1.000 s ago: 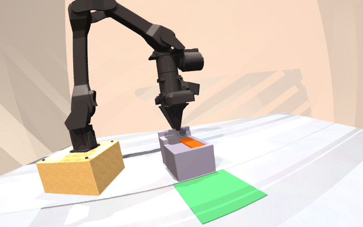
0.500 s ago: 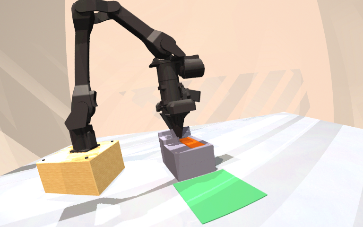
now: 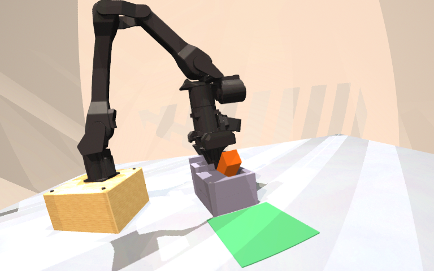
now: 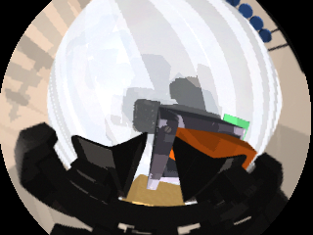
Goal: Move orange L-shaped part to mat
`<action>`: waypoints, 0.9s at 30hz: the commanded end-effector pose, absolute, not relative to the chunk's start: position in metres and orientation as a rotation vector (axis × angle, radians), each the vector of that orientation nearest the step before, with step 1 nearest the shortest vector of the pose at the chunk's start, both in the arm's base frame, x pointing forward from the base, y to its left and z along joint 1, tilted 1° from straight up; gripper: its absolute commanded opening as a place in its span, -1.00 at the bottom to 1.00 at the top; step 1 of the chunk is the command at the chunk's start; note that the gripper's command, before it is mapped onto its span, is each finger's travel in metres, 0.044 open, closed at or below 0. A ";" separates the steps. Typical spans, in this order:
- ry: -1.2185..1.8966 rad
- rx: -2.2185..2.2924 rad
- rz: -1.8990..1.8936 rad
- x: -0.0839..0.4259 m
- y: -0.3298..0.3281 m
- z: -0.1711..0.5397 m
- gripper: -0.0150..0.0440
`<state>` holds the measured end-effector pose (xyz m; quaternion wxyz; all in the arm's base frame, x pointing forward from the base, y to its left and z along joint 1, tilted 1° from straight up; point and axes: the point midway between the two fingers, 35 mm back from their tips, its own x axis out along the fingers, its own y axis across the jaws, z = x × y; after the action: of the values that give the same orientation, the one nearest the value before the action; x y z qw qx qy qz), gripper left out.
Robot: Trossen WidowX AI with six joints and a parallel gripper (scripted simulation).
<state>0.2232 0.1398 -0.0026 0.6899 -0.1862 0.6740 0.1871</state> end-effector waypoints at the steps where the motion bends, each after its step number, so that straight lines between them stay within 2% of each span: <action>1: 1.515 -0.422 0.409 0.221 0.137 -0.010 0.12; 27: 1.512 -0.418 0.417 0.221 0.140 -0.007 0.12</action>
<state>0.2219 0.1398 -0.0084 0.6883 -0.1867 0.6754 0.1878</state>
